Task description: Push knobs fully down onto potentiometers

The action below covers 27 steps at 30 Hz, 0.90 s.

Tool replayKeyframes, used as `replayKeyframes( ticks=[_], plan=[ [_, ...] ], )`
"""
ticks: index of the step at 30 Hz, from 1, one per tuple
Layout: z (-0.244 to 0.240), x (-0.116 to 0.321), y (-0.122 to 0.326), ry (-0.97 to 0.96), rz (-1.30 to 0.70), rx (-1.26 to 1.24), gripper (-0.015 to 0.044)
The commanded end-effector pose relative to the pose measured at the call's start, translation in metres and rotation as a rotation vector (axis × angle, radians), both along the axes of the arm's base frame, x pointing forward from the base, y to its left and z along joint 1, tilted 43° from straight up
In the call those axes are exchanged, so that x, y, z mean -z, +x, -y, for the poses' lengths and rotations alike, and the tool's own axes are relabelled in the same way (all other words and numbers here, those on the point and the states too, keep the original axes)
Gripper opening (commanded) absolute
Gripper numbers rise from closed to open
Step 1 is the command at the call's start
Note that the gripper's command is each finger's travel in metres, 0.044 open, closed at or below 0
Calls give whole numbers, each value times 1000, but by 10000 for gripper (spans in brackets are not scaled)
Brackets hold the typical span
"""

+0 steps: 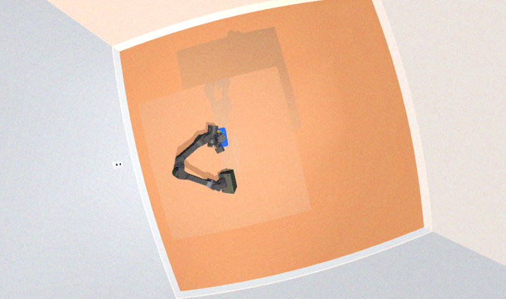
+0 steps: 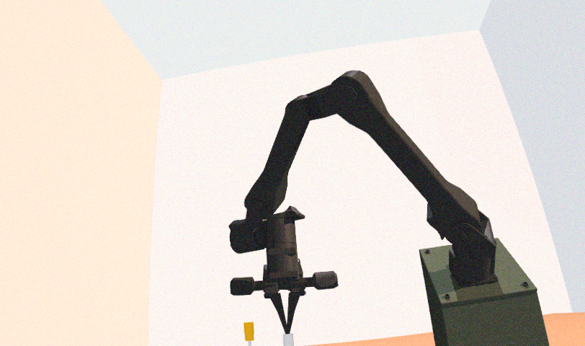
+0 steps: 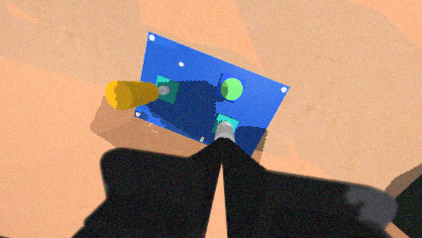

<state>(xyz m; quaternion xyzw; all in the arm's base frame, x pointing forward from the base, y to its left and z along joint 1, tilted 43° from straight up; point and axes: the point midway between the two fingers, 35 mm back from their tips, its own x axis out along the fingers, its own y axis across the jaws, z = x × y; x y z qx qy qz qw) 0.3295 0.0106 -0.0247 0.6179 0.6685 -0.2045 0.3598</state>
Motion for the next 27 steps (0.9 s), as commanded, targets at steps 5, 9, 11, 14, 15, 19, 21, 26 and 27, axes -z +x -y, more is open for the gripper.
replayKeyframes(
  ticks=[5,9,11,14,15,19,21,26,27],
  plan=[
    [9,-9,0,-1,-2,-6,0],
    [7,-6,-3,6,-13,-2,26],
    [7,-6,-3,6,-13,-2,79],
    [7,-6,-3,6,-13,-2,157],
    [7,-6,-3,6,-13,-2,184],
    [6,-10,0,-4,27,-30,131],
    [6,-15,4,-18,79,-69,79],
    [10,-19,12,-25,168,-163,0],
    [11,-19,13,-26,191,-189,0]
  ],
)
